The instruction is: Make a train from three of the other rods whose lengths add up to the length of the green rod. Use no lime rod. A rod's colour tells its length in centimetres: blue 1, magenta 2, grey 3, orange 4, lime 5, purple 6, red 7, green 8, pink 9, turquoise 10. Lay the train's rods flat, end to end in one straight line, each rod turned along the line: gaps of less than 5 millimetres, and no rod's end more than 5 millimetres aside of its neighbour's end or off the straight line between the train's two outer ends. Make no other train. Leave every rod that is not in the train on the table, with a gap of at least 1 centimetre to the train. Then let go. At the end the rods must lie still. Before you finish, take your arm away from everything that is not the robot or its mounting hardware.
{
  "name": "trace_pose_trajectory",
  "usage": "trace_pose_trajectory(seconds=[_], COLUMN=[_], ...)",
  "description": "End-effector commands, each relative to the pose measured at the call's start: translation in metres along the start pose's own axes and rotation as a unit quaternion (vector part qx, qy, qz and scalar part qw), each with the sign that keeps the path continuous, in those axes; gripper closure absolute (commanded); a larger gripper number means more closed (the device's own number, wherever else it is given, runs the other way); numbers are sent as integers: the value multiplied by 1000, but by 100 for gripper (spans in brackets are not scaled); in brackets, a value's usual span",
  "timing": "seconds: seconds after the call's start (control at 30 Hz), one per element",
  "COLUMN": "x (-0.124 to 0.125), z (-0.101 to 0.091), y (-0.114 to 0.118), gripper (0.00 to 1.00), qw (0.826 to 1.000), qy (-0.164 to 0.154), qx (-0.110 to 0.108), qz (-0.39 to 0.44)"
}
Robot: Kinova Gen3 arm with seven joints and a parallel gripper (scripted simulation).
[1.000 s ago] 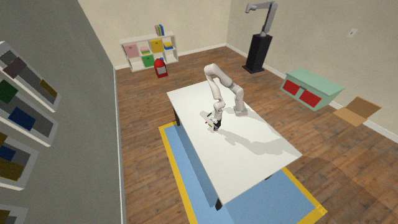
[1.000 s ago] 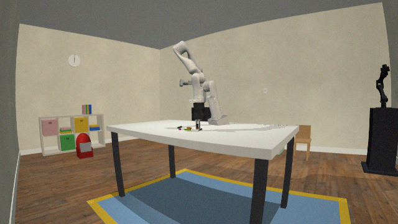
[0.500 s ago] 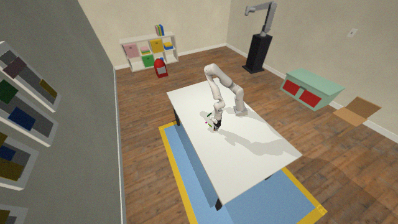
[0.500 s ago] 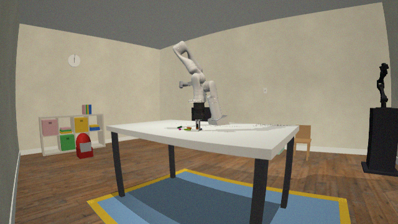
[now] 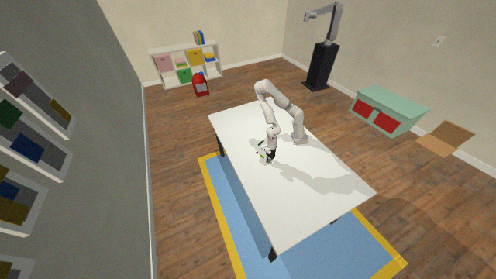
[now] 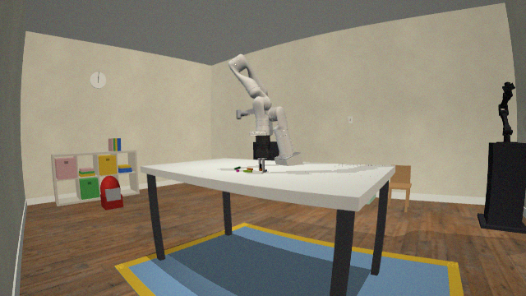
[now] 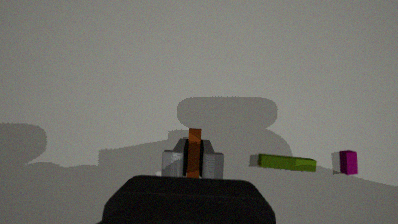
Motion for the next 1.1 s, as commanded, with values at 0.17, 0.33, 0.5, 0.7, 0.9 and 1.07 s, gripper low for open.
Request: trace_pose_trajectory(seconds=[0.17,0.33,0.5,0.7,0.9,1.07], x=[0,0,0,0,0,0], z=[0,1,5,8,12,12], y=[0,0,0,0,0,0], gripper=[76,76,76,76,76,76], qw=[1000,1000,1000,1000,1000,1000], qy=[1,1,1,1,1,1], qx=[0,0,0,0,0,0], qz=[0,0,0,0,0,0])
Point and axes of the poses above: the point where the finger pads meet when closed, its own z axis out along the fingers, its own y axis across the jaws, x = y × z, the point moved 3 cm from there along -z, back along the fingers, and after that the axes turned 7 degrees about z, right-handed, at the moved point
